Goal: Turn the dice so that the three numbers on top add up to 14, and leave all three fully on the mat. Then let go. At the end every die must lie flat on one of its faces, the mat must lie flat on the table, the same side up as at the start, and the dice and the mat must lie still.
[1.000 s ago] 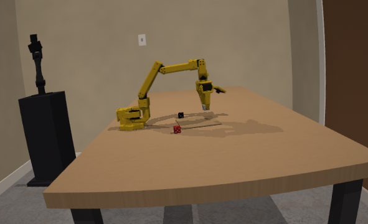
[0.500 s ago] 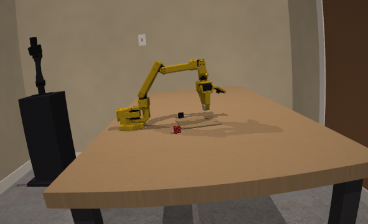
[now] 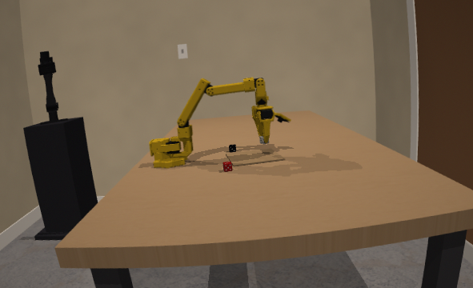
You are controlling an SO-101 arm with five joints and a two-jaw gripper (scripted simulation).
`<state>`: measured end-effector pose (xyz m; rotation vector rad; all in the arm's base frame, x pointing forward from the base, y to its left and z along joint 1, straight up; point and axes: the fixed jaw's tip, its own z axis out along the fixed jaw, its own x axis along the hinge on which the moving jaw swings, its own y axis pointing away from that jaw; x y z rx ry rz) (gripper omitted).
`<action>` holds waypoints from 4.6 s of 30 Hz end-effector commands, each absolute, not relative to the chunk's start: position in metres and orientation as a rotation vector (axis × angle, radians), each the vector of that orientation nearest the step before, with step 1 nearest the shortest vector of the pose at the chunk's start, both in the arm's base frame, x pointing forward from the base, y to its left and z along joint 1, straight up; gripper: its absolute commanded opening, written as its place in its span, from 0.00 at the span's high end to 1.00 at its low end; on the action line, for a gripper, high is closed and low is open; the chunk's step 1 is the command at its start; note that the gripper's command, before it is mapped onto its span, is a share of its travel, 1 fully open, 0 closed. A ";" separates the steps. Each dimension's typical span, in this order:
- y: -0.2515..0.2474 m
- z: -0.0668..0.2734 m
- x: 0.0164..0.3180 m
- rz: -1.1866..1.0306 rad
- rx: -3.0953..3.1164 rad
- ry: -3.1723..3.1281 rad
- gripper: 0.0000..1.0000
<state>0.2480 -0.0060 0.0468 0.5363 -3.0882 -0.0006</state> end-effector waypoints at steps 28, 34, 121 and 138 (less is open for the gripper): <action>-0.004 0.043 0.252 0.009 0.566 -3.117 1.00; -0.004 0.043 0.252 0.009 0.566 -3.117 1.00; -0.004 0.019 0.253 0.009 0.566 -3.117 0.89; -0.004 0.019 0.253 0.009 0.566 -3.117 0.75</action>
